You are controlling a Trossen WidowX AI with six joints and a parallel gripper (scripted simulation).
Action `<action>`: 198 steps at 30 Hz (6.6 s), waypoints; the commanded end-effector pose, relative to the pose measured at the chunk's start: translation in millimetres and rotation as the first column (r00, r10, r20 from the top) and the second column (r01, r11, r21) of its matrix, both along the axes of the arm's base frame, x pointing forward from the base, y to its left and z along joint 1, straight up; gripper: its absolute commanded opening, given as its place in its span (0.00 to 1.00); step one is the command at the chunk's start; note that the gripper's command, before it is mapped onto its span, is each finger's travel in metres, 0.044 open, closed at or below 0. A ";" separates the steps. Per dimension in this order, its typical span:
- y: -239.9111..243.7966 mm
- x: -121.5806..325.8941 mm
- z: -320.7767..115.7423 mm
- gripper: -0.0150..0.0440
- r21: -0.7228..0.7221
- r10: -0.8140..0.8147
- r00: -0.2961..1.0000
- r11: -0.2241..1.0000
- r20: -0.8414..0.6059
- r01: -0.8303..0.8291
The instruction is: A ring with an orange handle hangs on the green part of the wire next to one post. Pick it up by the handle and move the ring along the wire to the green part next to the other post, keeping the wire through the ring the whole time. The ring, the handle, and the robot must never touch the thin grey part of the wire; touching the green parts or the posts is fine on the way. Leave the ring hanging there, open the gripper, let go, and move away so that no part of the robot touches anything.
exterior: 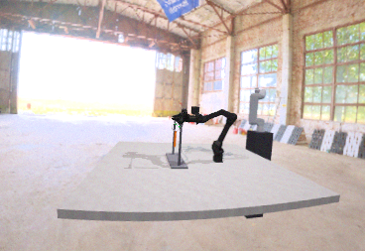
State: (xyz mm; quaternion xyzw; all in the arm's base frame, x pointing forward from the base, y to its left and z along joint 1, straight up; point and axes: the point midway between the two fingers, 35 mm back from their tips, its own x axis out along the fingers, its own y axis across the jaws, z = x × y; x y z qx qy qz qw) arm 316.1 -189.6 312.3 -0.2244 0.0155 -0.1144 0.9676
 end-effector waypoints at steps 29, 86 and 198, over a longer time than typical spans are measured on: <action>93.3 -103.9 -226.5 0.53 0.490 0.265 0.953 0.857 -0.150 -0.161; 98.7 -1.2 -191.9 0.53 0.454 0.246 0.966 0.872 -0.079 -0.184; 124.9 18.2 -177.5 0.00 0.455 0.242 0.967 0.872 -0.077 -0.182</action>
